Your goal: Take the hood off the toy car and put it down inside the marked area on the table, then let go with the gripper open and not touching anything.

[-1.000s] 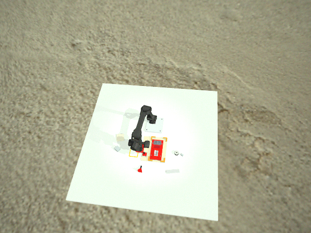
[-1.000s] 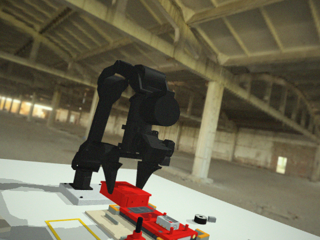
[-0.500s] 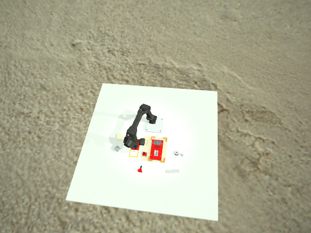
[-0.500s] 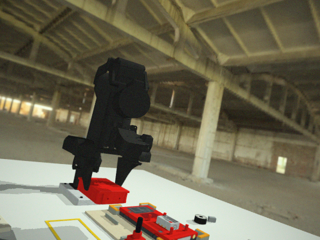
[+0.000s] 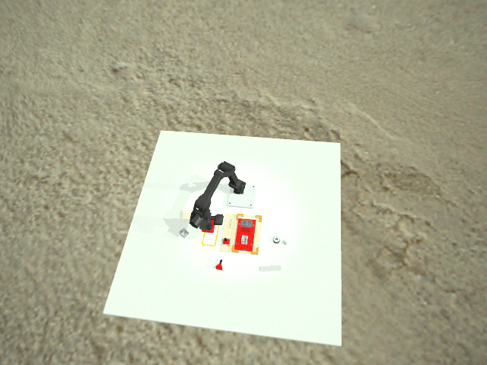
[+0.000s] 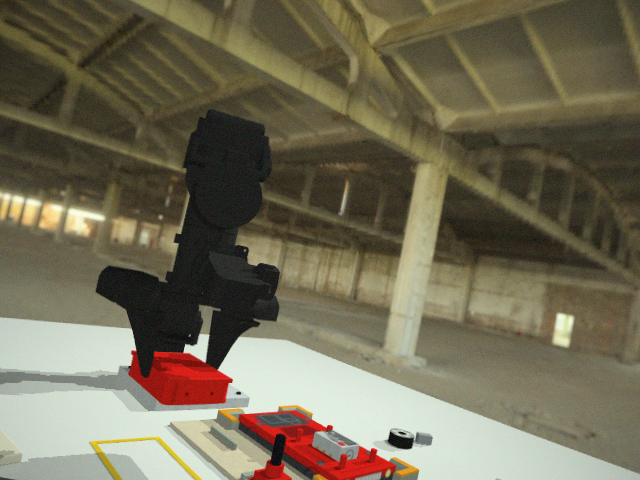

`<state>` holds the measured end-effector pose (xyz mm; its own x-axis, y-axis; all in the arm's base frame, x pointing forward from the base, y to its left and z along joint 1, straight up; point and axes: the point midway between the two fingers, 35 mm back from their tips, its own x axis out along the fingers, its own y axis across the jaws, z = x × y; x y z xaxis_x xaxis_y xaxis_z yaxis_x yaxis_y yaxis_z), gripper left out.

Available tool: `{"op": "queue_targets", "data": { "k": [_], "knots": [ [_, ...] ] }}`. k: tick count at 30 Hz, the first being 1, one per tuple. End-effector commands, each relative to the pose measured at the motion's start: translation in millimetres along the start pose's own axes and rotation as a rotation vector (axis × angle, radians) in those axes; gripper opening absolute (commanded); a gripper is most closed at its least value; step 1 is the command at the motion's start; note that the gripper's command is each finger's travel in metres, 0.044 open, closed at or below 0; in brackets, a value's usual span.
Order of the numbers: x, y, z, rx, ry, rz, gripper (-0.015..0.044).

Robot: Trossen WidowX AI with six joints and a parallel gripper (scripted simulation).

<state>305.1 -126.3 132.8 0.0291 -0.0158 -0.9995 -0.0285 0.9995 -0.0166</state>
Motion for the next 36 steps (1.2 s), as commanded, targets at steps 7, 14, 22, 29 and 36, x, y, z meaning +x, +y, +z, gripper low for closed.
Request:
{"op": "queue_targets", "data": {
  "k": [7, 14, 22, 29, 36],
  "knots": [
    [5.7, -0.6, 0.4, -0.003, -0.001, 0.002, 0.0],
    [9.6, -0.7, 0.8, -0.003, -0.001, 0.002, 0.0],
    [14.1, -0.9, 1.2, -0.003, -0.002, 0.002, 0.0],
    [18.0, -1.0, 1.4, -0.003, -0.002, 0.002, 0.0],
    [21.9, -1.0, 1.6, -0.003, -0.002, 0.002, 0.0]
  ]
}}
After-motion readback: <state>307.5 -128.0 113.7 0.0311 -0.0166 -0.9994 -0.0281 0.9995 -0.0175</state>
